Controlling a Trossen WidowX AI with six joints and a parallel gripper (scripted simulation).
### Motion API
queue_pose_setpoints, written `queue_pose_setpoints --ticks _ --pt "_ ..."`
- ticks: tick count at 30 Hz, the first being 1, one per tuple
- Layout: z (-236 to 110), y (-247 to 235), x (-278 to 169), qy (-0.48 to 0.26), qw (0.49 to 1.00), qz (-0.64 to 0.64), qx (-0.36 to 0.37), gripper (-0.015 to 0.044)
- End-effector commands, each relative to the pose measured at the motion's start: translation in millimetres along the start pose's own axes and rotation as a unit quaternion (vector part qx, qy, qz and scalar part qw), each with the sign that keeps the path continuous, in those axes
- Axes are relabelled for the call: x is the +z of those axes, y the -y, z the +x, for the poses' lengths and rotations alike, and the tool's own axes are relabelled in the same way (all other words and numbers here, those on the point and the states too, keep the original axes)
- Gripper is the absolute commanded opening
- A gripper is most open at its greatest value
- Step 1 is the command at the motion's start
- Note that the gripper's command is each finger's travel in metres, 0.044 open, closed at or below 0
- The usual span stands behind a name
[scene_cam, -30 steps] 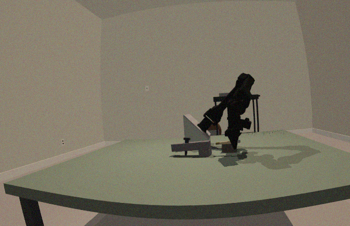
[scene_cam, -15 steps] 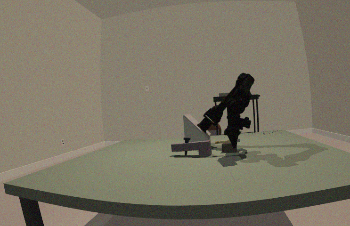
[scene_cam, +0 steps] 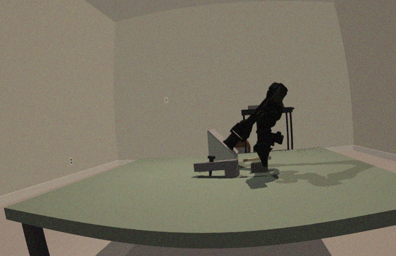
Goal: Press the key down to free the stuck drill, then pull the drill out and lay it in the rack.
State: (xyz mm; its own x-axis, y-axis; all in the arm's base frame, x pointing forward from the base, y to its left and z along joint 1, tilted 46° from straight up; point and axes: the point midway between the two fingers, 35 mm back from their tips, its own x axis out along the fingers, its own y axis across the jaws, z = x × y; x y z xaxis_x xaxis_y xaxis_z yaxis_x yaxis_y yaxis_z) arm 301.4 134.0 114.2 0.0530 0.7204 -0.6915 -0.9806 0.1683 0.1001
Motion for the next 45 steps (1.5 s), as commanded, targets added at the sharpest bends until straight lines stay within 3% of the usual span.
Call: queue_pose_setpoints --ticks 1,45 --pt "-3 0 0 0.000 1.000 -0.002 -0.003 0.0000" --pt "-17 0 -5 0.000 1.000 -0.002 -0.003 0.0000"
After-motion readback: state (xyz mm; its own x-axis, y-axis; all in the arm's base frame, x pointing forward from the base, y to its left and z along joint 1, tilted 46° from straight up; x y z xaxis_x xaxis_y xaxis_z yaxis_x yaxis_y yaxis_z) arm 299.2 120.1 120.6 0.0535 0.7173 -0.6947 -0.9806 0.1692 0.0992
